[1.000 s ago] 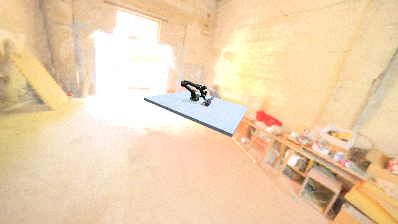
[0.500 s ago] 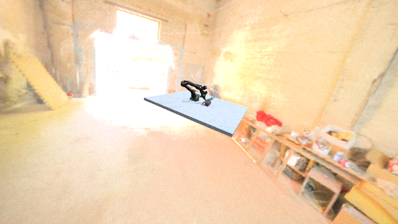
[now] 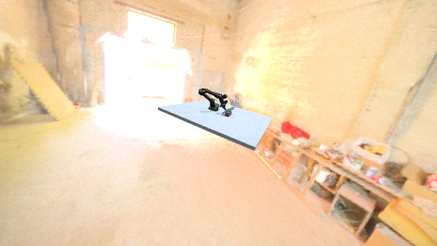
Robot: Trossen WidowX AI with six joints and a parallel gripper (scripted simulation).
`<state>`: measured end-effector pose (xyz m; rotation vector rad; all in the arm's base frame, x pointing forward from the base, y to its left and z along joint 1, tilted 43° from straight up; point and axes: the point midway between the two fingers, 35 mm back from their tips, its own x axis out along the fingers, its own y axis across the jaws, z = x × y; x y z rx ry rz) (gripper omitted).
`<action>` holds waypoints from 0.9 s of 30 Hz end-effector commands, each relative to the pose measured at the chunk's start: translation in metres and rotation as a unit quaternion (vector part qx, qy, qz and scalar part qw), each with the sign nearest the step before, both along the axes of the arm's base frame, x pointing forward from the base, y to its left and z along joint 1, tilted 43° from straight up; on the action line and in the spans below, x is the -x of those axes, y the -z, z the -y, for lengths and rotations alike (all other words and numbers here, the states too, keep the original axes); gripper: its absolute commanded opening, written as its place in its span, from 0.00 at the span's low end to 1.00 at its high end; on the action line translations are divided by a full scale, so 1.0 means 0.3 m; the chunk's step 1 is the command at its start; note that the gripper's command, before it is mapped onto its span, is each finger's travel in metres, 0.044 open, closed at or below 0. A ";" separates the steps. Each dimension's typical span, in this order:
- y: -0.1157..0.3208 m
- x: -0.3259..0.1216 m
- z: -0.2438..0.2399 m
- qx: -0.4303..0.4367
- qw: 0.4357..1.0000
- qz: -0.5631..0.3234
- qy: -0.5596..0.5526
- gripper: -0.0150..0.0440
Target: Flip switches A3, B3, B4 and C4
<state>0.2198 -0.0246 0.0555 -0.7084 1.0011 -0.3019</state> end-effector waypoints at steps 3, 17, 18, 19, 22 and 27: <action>0.004 -0.001 0.000 -0.001 1.000 -0.002 -0.003 0.25; 0.008 -0.005 0.003 -0.001 1.000 -0.002 -0.003 0.25; 0.009 -0.005 0.003 -0.001 1.000 -0.002 -0.003 0.25; 0.009 -0.005 0.004 -0.001 1.000 -0.002 -0.003 0.25; 0.010 -0.006 0.004 -0.001 1.000 -0.002 -0.003 0.25; 0.006 -0.004 0.003 -0.001 1.000 -0.001 0.000 0.25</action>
